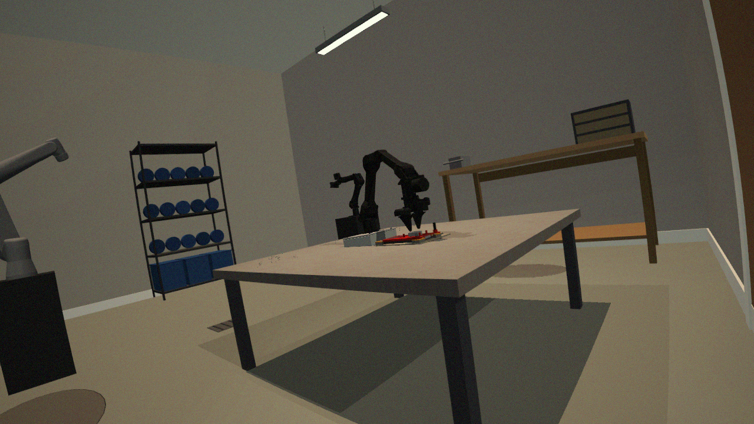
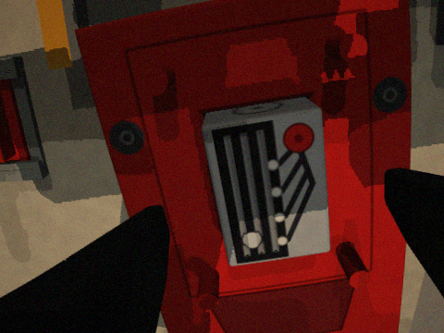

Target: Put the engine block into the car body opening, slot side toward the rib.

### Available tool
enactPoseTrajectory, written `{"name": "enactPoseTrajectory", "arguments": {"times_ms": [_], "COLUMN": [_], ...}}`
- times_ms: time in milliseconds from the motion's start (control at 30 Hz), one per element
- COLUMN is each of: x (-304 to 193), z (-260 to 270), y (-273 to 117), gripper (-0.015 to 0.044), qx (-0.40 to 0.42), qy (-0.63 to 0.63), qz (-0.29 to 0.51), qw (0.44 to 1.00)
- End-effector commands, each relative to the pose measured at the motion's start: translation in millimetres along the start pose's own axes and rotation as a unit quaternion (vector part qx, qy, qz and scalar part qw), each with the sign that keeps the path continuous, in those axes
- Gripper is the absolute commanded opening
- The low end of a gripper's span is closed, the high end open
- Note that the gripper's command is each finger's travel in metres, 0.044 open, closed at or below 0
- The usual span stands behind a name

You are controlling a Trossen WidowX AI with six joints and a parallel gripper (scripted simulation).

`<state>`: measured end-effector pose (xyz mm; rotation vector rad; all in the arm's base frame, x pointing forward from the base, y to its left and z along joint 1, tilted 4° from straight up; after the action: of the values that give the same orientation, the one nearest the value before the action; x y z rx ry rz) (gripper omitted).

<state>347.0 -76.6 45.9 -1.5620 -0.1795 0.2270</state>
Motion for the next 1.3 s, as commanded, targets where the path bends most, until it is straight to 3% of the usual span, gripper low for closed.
{"name": "enactPoseTrajectory", "arguments": {"times_ms": [0,633,1167,1267], "x": [0.0,-1.5,-1.5,-1.5], "z": [-0.1,0.4,0.4,0.4], "y": [-0.1,-5.2,-5.2,-5.2], "gripper": [0.0422,0.044,0.002,0.0], "qx": [-0.001,0.0,0.0,0.0], "qy": [0.0,-0.002,-0.002,-0.002], "qz": [0.0,-0.001,-0.001,-0.001], "qw": [1.0,1.0,1.0,1.0]}}
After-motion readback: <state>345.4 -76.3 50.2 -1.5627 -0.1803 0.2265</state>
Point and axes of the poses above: the point midway between the two fingers, 35 mm back from their tips, its own y axis out along the fingers, its own z axis across the jaws, x = y × z, the point moved 2 cm from there along -y, back along the fingers, and after that the axes turned 10 degrees about -y, right-handed, at the moved point
